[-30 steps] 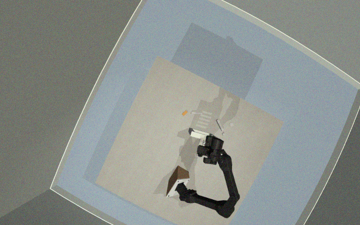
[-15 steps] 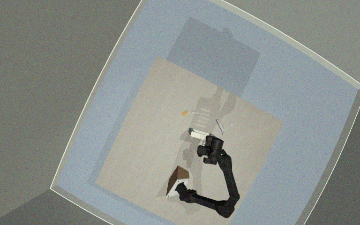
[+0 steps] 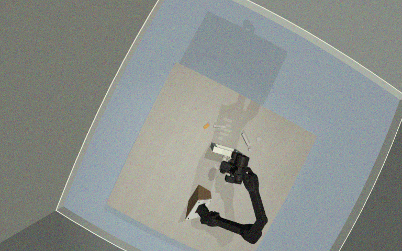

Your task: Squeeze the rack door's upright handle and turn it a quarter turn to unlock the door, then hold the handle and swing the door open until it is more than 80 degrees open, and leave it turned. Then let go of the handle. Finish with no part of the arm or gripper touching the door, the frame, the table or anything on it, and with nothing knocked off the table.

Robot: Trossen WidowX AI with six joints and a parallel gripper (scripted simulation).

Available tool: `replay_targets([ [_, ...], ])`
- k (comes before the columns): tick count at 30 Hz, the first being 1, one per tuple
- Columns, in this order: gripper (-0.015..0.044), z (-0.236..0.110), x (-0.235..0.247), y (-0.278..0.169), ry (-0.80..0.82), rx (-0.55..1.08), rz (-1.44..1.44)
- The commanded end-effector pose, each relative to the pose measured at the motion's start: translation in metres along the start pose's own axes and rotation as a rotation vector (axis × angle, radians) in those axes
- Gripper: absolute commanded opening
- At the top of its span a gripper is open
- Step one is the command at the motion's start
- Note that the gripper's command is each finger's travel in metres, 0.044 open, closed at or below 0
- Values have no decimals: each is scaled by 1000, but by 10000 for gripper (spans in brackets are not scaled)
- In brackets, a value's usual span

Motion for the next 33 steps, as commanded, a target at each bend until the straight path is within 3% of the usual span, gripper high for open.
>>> replay_targets([
  [1,12,0,6,2,5,-3,71],
  [33,12,0,51,21,8,-2,636],
])
Point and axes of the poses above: the point midway between the two fingers, 35 mm back from their tips, its own z axis out along the fingers, its own x axis across the jaws, y = z × x, the point moved 1 cm from there along -z, back along the fingers, and after that the axes turned 14 degrees about z, right-handed, at the moved point
